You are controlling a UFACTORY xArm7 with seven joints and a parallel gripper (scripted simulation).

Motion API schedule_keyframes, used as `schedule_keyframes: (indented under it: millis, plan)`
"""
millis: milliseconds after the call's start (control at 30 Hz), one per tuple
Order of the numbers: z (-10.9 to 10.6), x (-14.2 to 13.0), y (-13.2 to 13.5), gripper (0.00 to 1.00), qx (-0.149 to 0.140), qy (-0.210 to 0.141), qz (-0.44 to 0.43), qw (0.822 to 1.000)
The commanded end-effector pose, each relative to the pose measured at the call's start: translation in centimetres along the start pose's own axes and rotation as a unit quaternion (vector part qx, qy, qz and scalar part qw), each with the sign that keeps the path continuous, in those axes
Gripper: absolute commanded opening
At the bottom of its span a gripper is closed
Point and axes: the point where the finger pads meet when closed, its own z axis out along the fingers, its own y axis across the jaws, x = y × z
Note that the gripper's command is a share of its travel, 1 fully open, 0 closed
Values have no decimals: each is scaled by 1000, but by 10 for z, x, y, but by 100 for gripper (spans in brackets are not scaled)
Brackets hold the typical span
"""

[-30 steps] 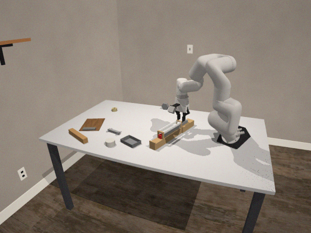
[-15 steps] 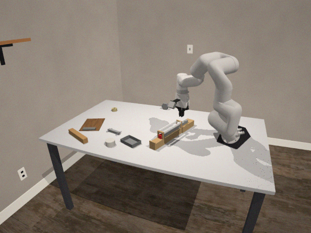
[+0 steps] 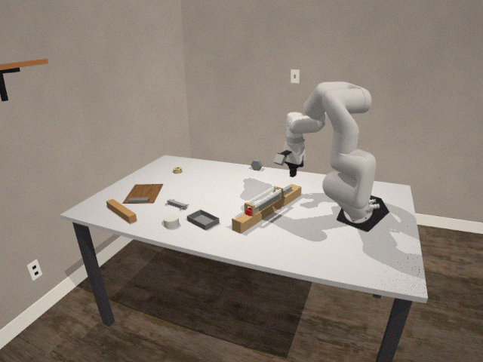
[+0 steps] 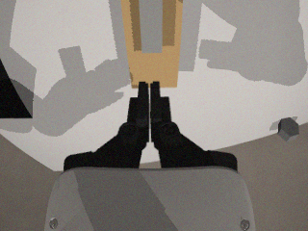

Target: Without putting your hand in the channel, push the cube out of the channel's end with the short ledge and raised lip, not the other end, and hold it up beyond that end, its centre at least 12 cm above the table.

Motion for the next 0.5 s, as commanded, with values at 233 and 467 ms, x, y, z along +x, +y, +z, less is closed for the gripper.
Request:
schedule_keyframes:
  millis: [233,467]
  plan:
    - [37,-7,5,0,2,3,-1,1000]
    - [48,-7,4,0,2,3,-1,1000]
